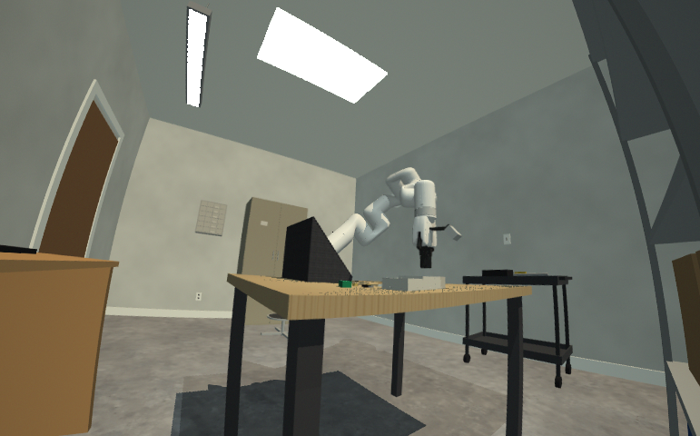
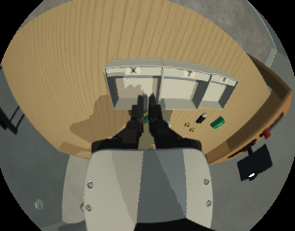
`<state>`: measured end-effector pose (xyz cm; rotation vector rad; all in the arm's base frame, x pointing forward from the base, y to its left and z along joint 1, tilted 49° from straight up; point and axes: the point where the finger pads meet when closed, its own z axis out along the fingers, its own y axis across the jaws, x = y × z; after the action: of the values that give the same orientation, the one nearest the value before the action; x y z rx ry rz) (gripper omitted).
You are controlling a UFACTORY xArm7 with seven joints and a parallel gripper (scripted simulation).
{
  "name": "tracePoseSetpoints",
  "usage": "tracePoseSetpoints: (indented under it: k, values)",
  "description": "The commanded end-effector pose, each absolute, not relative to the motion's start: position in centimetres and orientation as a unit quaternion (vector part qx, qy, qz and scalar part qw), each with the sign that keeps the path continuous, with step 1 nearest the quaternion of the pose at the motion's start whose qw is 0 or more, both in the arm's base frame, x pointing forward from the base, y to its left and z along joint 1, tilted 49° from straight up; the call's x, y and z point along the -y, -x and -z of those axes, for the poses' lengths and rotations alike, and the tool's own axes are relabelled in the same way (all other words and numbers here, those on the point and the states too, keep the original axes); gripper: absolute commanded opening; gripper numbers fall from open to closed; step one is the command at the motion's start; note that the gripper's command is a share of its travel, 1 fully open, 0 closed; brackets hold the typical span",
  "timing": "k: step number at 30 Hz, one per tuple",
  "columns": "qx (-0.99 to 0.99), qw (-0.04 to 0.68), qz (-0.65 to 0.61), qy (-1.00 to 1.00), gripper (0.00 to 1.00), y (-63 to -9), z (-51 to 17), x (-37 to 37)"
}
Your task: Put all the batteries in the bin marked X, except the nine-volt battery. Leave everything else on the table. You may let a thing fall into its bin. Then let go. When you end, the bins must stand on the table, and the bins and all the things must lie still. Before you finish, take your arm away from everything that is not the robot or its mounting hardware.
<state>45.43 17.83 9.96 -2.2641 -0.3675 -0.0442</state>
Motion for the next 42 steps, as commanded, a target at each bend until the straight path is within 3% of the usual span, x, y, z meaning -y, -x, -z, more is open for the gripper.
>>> tracePoseSetpoints:
  k: [1,42]
  values:
    - [0.144,0.41,0.02,0.9,0.07,-45.1,-11.3,-18.6]
    - [0.144,0.41,0.02,0.9,0.07,-44.7,-7.8,-22.5]
